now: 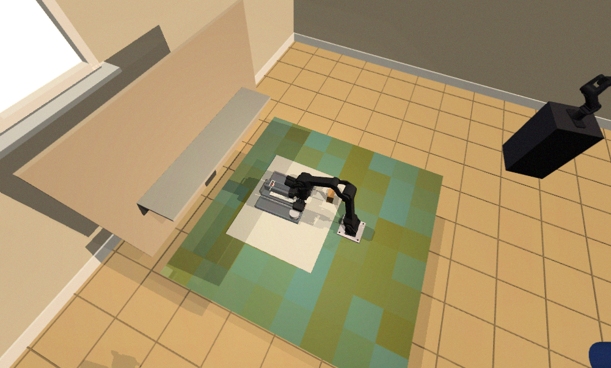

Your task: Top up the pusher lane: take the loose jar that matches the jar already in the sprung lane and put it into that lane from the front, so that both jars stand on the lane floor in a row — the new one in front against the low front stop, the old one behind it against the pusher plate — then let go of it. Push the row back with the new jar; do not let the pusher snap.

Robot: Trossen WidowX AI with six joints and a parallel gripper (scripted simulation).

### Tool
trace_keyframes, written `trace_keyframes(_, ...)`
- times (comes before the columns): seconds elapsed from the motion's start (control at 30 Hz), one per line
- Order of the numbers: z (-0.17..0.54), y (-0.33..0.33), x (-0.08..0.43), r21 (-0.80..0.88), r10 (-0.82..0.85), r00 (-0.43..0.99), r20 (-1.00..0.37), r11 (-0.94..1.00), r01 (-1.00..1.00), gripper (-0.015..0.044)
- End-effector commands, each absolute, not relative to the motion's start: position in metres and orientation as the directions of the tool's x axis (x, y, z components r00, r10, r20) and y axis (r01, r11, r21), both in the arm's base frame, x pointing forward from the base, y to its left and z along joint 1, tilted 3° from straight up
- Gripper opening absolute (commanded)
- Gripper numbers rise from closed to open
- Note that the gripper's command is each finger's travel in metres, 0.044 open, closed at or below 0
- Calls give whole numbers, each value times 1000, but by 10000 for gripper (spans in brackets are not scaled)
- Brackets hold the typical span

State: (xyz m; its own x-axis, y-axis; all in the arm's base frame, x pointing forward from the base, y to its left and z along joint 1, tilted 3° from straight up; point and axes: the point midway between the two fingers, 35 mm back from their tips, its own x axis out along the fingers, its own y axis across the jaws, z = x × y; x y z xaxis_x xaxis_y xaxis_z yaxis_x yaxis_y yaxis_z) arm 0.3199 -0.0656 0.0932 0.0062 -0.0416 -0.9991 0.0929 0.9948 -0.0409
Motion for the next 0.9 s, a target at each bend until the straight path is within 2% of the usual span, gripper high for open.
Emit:
trace_keyframes(0.0, 99, -66, 331, -44, -48, 39, -998, 994, 97, 0)
trace_keyframes(0.87, 102, -67, 338, -44, -48, 40, -998, 994, 97, 0)
